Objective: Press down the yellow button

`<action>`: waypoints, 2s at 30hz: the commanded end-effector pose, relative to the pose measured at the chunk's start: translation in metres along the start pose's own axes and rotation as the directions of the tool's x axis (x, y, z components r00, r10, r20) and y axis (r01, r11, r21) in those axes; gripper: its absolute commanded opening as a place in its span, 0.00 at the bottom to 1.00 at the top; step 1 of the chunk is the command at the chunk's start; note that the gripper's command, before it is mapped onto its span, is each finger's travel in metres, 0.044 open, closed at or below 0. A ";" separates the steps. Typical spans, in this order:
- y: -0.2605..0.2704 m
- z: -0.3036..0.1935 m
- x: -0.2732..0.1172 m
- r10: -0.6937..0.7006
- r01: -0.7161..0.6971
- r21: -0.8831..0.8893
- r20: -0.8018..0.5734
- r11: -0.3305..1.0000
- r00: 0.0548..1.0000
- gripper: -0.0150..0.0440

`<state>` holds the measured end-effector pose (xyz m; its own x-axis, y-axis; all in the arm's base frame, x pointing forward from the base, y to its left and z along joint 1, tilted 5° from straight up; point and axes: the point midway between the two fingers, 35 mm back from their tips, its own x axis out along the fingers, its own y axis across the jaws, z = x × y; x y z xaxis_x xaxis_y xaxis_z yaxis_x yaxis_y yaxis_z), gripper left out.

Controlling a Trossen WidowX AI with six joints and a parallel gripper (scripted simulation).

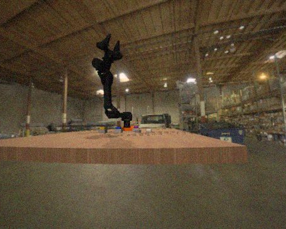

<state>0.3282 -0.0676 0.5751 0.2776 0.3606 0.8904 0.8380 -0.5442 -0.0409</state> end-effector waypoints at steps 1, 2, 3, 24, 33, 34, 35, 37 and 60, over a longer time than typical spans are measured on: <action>-0.003 -0.002 0.001 -0.005 0.005 -0.014 -0.002 1.000 1.000 0.93; -0.012 -0.008 0.005 -0.021 0.020 -0.054 -0.007 0.998 1.000 0.93; -0.026 -0.020 0.008 -0.044 0.042 -0.127 -0.017 0.991 0.999 0.93; -0.296 -0.080 -0.004 -0.274 0.266 -0.913 0.354 -0.310 0.894 0.93; -0.319 0.037 -0.010 -0.045 0.368 -0.433 0.695 -0.823 0.718 0.93; -0.315 0.051 -0.012 -0.007 0.375 -0.364 0.725 -0.853 0.689 0.93; -0.309 0.065 -0.014 0.034 0.381 -0.294 0.752 -0.877 0.658 0.93; -0.296 0.091 -0.021 0.117 0.388 -0.153 0.799 -0.909 0.590 0.93; -0.039 0.163 -0.245 0.628 0.223 0.786 0.601 -0.577 -0.495 0.93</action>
<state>0.3009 0.0343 0.3222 0.7780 0.0359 -0.6272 -0.1193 0.9886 -0.0914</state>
